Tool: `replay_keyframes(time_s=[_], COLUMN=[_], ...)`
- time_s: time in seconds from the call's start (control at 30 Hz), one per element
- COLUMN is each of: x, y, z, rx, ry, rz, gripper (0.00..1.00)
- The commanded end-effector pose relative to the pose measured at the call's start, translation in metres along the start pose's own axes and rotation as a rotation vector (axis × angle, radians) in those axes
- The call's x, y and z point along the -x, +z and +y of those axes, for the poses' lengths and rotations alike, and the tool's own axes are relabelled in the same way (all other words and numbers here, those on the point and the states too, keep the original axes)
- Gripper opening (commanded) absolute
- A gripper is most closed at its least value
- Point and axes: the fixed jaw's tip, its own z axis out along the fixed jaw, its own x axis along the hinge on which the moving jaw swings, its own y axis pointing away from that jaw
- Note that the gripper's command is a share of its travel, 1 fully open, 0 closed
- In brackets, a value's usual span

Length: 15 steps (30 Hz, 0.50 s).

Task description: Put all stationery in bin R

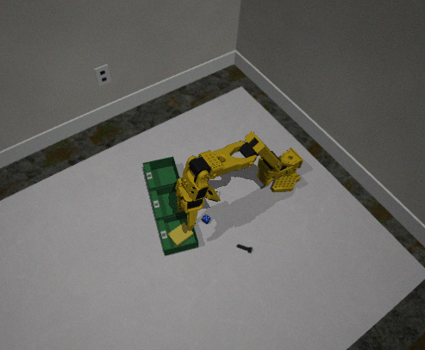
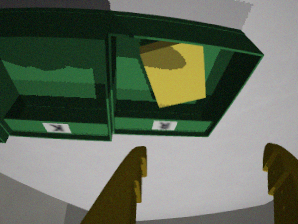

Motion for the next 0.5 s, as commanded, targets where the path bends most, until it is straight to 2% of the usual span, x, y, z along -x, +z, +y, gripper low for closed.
replay_keyframes(time_s=[0.0, 0.13, 0.47], x=[-0.005, -0.004, 0.006], y=[-0.021, -0.023, -0.032], z=[0.002, 0.002, 0.003], rx=[-0.011, -0.012, -0.021], ry=[0.083, 0.127, 0.403], rz=[0.076, 0.075, 0.069], gripper=[0.32, 0.32, 0.32])
